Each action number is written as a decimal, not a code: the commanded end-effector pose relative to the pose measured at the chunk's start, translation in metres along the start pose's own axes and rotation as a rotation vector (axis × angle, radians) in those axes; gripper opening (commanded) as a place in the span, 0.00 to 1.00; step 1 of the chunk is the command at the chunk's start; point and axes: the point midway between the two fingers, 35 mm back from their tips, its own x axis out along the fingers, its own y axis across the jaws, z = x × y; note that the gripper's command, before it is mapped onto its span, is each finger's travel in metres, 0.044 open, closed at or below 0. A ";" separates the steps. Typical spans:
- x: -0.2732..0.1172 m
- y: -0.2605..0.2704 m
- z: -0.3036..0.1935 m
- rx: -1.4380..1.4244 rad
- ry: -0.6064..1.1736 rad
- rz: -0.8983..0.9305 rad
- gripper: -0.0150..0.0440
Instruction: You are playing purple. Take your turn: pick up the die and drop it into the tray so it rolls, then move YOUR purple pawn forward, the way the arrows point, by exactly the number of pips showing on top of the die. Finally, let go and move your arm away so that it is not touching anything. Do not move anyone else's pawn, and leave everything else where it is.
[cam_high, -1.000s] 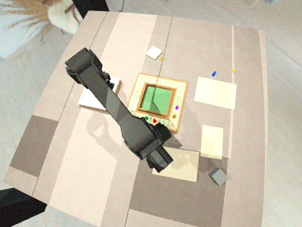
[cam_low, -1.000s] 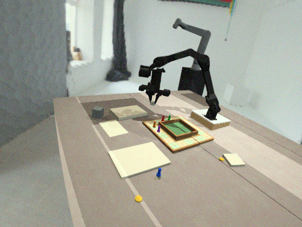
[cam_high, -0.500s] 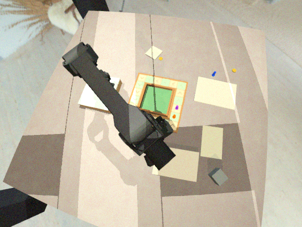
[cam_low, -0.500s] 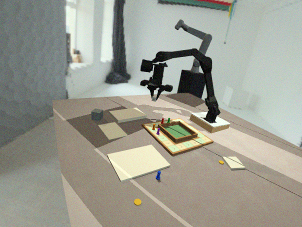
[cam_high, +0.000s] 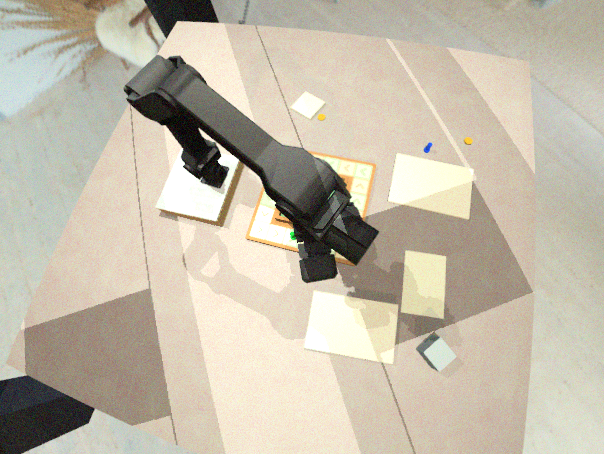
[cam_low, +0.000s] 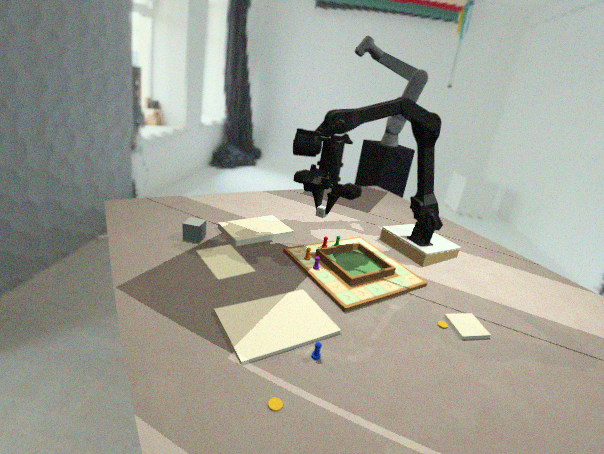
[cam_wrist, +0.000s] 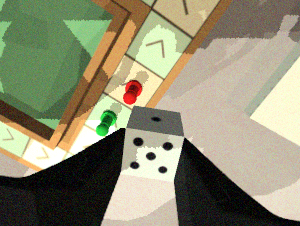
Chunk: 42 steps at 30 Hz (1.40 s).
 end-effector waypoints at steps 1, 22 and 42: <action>0.001 0.026 0.010 0.087 -0.012 -0.004 0.25; 0.026 0.137 0.020 0.418 -0.014 0.016 0.25; 0.037 0.132 0.027 0.414 -0.530 -0.092 0.25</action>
